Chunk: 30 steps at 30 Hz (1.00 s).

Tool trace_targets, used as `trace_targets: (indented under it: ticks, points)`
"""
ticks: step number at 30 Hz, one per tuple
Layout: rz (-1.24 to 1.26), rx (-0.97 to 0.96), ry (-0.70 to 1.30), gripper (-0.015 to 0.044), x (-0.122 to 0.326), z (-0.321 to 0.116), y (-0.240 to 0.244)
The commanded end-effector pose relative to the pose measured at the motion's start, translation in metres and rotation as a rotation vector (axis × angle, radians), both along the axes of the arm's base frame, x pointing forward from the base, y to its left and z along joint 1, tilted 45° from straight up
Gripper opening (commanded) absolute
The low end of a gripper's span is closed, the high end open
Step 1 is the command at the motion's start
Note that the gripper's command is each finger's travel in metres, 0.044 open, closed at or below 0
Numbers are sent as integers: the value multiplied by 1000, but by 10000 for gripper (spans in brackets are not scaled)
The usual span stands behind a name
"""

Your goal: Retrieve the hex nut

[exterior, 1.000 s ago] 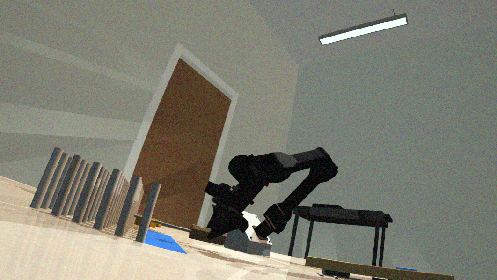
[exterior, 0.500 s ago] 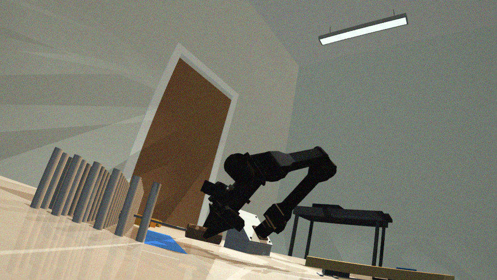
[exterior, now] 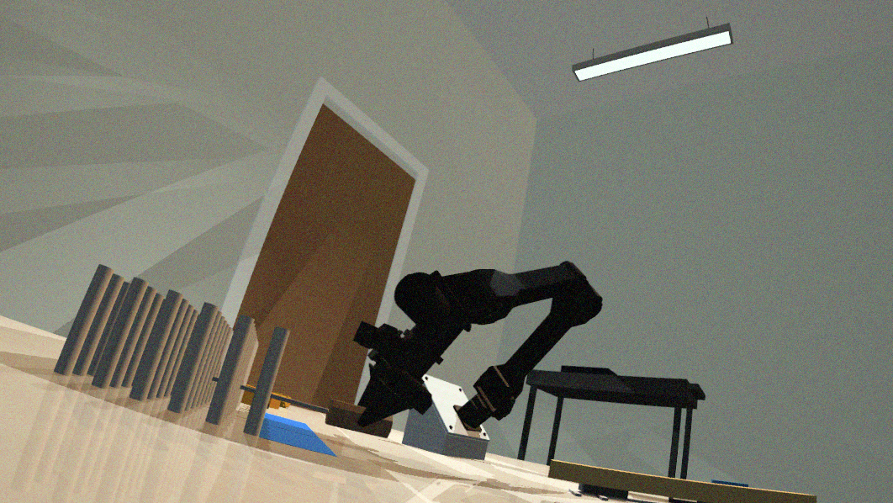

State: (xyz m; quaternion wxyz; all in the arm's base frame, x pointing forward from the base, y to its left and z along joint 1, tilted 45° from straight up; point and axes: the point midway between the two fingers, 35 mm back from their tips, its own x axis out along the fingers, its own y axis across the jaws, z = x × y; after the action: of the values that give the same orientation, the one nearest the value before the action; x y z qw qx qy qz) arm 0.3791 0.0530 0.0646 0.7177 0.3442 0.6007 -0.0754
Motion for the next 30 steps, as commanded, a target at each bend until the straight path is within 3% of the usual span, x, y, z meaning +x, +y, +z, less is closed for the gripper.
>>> trace_targets:
  ticks: [1,30]
  points:
    - [1,-1,-12,0,6,1,-2]
    - [1,-2,-13,0,23,-5,-11]
